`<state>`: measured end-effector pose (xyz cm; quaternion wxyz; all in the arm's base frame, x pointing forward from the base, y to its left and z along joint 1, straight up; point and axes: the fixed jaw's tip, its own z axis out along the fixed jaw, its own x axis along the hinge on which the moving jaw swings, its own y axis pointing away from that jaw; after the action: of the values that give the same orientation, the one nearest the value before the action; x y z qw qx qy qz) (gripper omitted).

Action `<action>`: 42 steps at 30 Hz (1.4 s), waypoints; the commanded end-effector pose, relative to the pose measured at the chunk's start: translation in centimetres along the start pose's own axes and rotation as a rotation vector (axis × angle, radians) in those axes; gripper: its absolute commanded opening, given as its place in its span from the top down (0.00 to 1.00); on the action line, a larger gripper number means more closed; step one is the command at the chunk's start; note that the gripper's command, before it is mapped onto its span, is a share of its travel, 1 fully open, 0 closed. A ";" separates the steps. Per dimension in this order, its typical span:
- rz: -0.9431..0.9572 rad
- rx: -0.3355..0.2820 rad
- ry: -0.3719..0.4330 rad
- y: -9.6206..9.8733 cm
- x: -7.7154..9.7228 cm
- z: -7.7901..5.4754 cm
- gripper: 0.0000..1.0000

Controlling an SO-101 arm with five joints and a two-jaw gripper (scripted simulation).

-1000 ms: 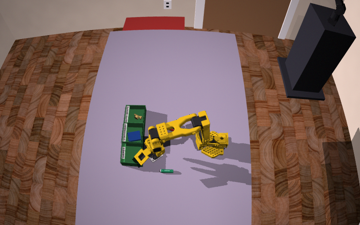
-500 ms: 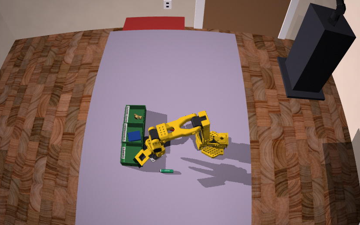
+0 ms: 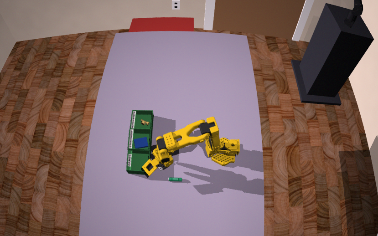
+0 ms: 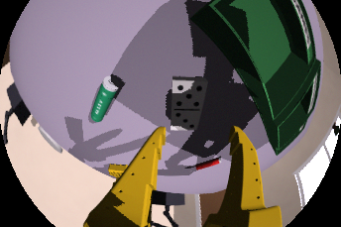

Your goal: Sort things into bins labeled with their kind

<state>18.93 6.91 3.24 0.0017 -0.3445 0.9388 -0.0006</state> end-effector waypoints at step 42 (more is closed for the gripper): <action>-0.004 0.003 -0.011 0.2 -0.2 2.4 0.71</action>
<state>18.82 6.87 0.67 -0.0032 -0.3445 0.9388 -0.0005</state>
